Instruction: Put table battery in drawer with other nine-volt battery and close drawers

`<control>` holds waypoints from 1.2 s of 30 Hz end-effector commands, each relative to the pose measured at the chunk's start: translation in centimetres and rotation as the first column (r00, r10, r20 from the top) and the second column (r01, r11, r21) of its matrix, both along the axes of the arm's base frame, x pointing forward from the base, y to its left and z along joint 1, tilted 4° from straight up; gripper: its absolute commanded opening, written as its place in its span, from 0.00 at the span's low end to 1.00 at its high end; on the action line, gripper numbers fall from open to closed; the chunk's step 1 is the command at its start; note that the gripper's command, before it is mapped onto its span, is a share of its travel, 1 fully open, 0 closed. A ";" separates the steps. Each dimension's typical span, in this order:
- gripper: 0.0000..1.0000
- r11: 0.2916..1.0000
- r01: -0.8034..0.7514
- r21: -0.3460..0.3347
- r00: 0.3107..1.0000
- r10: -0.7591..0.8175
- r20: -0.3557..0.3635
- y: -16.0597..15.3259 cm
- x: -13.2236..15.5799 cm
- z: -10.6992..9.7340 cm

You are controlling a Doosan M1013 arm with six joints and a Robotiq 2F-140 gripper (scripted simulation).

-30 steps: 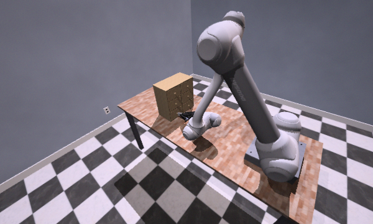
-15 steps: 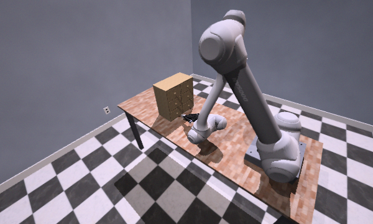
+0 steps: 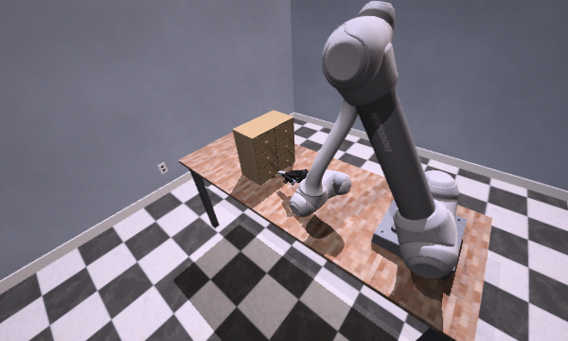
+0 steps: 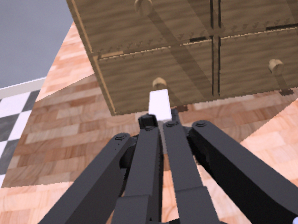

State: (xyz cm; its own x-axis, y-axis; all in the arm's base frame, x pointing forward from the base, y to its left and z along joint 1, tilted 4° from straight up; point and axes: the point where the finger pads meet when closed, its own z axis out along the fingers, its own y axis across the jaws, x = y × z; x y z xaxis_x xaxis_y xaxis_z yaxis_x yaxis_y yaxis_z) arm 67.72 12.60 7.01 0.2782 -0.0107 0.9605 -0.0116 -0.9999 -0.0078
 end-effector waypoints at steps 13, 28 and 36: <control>0.00 1.000 0.001 0.000 1.000 -0.001 -0.003 0.0 -3.7 6.3; 0.00 1.000 0.001 0.000 0.993 0.000 -0.122 0.0 -4.8 7.2; 0.00 1.000 0.001 0.002 0.947 0.000 -0.321 -0.1 -6.6 8.8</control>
State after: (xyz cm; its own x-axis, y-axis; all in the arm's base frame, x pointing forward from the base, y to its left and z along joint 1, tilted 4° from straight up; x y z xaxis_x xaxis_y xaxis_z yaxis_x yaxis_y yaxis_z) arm 61.84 12.77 15.11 0.4694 -0.0159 0.8829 0.0001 -0.9998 -0.0181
